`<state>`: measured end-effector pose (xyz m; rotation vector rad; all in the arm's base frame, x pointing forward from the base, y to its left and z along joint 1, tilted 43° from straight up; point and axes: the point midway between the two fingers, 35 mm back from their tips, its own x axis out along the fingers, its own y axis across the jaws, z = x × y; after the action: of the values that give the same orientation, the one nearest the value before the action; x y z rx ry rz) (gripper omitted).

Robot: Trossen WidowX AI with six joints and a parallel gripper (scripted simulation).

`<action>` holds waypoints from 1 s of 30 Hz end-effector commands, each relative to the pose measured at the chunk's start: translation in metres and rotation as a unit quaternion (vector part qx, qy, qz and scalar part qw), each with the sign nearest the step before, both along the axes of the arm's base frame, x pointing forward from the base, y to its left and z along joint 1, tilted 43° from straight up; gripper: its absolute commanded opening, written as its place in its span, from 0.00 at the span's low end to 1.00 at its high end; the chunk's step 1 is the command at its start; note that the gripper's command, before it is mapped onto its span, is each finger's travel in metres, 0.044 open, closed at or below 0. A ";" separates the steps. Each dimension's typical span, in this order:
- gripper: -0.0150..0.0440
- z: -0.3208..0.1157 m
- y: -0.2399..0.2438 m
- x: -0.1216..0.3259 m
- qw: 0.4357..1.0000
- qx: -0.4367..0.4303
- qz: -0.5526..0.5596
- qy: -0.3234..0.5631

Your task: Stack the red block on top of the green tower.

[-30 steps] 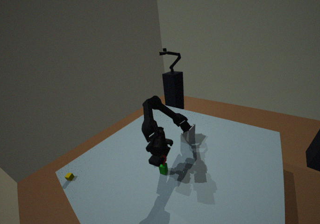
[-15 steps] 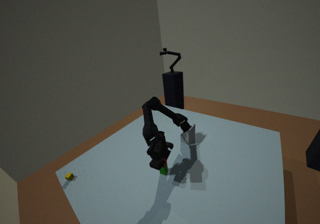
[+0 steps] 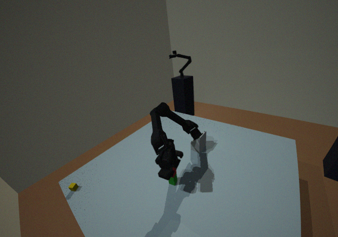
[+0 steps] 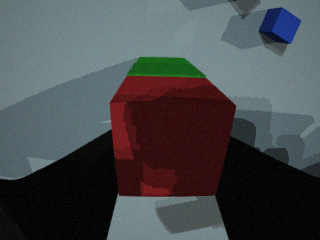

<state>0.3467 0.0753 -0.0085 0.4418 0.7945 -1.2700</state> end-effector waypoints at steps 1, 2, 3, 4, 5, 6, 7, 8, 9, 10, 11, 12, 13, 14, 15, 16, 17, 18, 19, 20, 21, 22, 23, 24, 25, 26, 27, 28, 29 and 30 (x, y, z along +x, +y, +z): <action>0.25 0.000 -0.001 0.000 1.000 -0.003 0.003 0.002; 0.25 0.000 -0.001 0.000 1.000 -0.003 0.003 0.002; 0.25 0.000 -0.001 0.000 1.000 -0.003 0.003 0.002; 0.25 0.000 -0.001 0.000 1.000 -0.003 0.003 0.002; 0.25 0.000 0.000 0.000 1.000 -0.003 0.003 0.002; 0.25 0.001 0.001 0.000 1.000 -0.003 0.003 0.002; 0.25 0.003 0.003 0.000 1.000 -0.002 0.003 0.002; 0.30 0.000 0.000 -0.001 1.000 -0.001 0.001 0.002; 0.34 0.000 0.000 -0.001 1.000 -0.001 0.001 0.002; 0.39 0.000 0.000 -0.001 1.000 -0.001 0.001 0.002; 0.43 0.000 0.000 -0.001 1.000 -0.001 0.001 0.002; 0.48 0.000 0.000 -0.001 1.000 -0.001 0.001 0.002; 0.52 0.000 0.000 -0.001 1.000 -0.001 0.001 0.002; 0.57 0.000 0.000 -0.001 1.000 -0.001 0.001 0.002; 0.61 0.000 0.000 -0.001 1.000 -0.001 0.001 0.002; 0.65 0.000 0.000 -0.001 1.000 -0.001 0.001 0.002; 0.70 0.000 0.000 -0.001 1.000 -0.001 0.001 0.002; 0.74 0.000 0.000 -0.001 1.000 -0.001 0.001 0.002; 0.79 0.000 0.000 -0.001 1.000 -0.001 0.001 0.002; 0.83 0.000 0.000 -0.001 1.000 -0.001 0.001 0.002; 0.88 0.000 0.000 -0.001 1.000 -0.001 0.001 0.002; 0.92 0.000 0.000 -0.001 1.000 -0.001 0.001 0.002; 0.97 0.000 0.000 -0.001 1.000 -0.001 0.001 0.002; 1.00 0.000 0.000 -0.001 1.000 -0.001 0.001 0.002; 1.00 0.000 0.000 -0.001 1.000 -0.001 0.001 0.002; 1.00 0.000 0.000 -0.001 1.000 -0.001 0.001 0.002; 1.00 0.000 0.000 -0.001 1.000 -0.001 0.001 0.002; 1.00 0.000 0.000 -0.001 1.000 -0.001 0.001 0.002; 1.00 0.000 0.000 -0.001 1.000 -0.001 0.001 0.002; 1.00 0.000 0.000 -0.001 1.000 -0.001 0.001 0.002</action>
<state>0.3460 0.0753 -0.0080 0.4363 0.7971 -1.2713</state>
